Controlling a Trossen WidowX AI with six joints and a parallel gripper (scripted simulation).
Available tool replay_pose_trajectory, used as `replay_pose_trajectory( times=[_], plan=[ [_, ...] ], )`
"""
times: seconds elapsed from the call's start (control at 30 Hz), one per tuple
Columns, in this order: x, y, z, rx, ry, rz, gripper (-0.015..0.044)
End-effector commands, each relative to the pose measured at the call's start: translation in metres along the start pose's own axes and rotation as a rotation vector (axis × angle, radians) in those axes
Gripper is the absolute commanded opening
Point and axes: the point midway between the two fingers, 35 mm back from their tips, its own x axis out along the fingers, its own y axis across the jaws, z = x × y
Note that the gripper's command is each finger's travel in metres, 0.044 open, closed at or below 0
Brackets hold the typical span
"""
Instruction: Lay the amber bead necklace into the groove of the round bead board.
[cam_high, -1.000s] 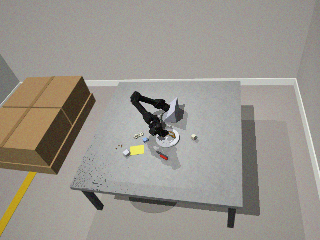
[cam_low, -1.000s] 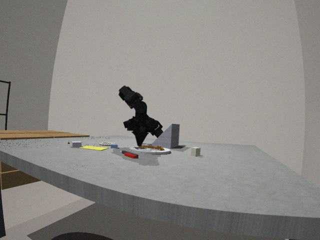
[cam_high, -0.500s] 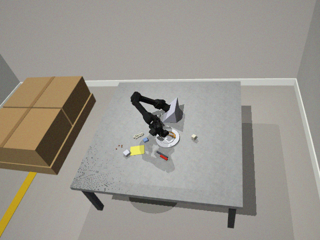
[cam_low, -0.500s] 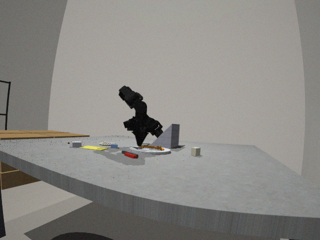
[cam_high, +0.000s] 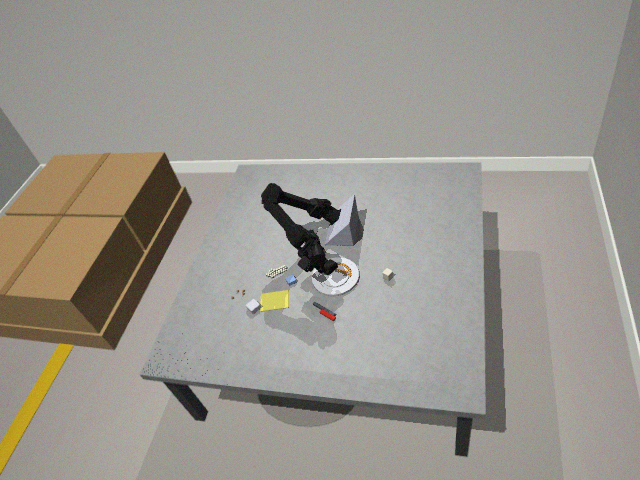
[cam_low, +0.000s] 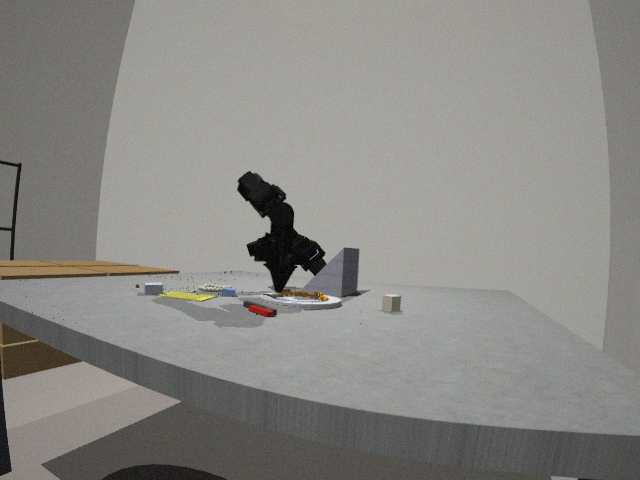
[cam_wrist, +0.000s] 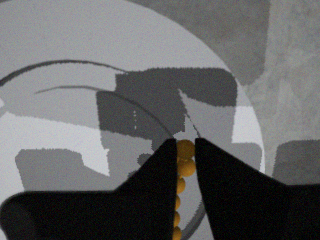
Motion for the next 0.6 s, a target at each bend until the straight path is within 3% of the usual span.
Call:
replay_pose_trajectory(
  times=[0.0,0.27,0.57],
  plan=[
    [0.0044,-0.0034,-0.0019,-0.006,0.011,-0.012,0.0],
    [0.0044,-0.0034,-0.0019,-0.006,0.011,-0.012,0.0],
    [0.0,0.0,0.0,0.0,0.0,0.0,0.0236]
  ],
)
